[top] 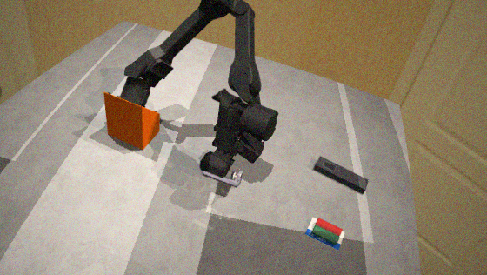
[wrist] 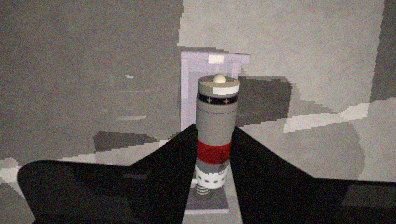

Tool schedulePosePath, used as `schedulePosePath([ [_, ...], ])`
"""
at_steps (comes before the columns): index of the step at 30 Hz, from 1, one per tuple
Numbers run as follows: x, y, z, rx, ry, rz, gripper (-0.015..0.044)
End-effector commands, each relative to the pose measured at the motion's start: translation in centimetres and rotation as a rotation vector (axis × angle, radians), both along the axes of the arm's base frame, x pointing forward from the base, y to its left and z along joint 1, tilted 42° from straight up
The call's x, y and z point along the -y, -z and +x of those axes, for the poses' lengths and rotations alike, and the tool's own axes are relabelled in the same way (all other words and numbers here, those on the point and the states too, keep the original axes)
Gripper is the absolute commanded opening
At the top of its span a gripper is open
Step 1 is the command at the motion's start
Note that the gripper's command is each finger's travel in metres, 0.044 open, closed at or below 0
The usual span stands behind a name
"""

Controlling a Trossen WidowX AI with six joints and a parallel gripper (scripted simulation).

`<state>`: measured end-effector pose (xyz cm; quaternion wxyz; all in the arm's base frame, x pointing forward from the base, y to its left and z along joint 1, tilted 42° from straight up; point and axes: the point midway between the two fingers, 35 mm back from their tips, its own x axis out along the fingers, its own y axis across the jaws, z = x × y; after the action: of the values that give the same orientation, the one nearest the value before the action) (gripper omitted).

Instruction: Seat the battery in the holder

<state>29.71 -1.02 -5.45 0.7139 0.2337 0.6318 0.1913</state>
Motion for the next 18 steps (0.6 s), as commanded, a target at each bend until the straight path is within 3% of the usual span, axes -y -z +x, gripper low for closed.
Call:
schedulePosePath([
  [1, -0.41, 0.34, -0.55, -0.047, -0.024, 0.007, 0.0066],
  [18, -0.65, 0.08, -0.43, -0.123, -0.086, -0.003, 0.0066],
])
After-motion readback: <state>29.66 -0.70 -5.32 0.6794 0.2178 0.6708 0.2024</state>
